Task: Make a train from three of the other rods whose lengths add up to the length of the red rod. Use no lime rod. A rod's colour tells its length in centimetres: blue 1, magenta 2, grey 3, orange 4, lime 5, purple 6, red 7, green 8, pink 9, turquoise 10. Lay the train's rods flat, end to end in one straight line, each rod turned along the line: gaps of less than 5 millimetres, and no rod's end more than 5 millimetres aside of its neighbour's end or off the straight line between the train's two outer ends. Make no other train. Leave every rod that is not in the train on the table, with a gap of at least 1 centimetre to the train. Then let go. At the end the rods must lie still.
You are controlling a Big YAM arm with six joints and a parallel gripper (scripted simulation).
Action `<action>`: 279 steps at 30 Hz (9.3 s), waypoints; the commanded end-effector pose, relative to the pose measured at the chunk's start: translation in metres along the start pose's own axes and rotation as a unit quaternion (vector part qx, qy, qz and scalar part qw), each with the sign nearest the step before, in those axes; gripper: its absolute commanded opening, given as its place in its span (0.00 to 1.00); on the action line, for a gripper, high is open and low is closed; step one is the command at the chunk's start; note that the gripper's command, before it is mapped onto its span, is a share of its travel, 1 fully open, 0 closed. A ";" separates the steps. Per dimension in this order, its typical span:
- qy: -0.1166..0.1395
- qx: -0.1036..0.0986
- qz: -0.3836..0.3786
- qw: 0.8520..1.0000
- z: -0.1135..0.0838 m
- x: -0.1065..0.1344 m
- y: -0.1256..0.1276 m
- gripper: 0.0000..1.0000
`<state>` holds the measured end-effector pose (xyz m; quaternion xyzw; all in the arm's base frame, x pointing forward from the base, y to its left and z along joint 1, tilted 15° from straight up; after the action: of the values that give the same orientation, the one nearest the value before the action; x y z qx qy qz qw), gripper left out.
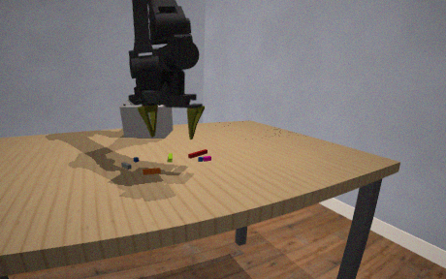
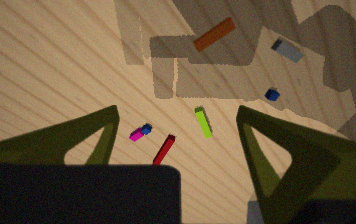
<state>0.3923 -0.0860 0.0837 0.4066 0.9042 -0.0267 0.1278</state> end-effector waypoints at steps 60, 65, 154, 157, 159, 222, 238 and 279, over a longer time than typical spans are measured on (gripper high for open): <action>-0.018 -0.018 0.480 0.877 -0.002 -0.063 -0.029 1.00; -0.017 -0.017 0.478 0.878 -0.001 -0.061 -0.028 0.24; -0.005 0.003 0.470 0.883 0.060 -0.043 -0.040 0.24; -0.007 0.000 0.470 0.883 0.061 -0.044 -0.039 0.24; -0.006 0.001 0.470 0.883 0.062 -0.043 -0.040 0.24; -0.006 0.001 0.470 0.883 0.062 -0.043 -0.040 0.24; -0.007 0.000 0.472 0.881 0.061 -0.043 -0.039 0.24; -0.011 -0.009 0.469 0.883 0.053 -0.039 -0.031 0.24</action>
<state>0.4035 -0.1462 0.0358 0.7826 0.6077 0.0354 0.1305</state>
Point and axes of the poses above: the point where the finger pads meet when closed, its own z axis out along the fingers, its own y axis across the jaws, x = y × z, the point moved 4 cm from there along -z, back along the fingers, and after that the axes turned 1 degree about -z, right-handed, at the moved point
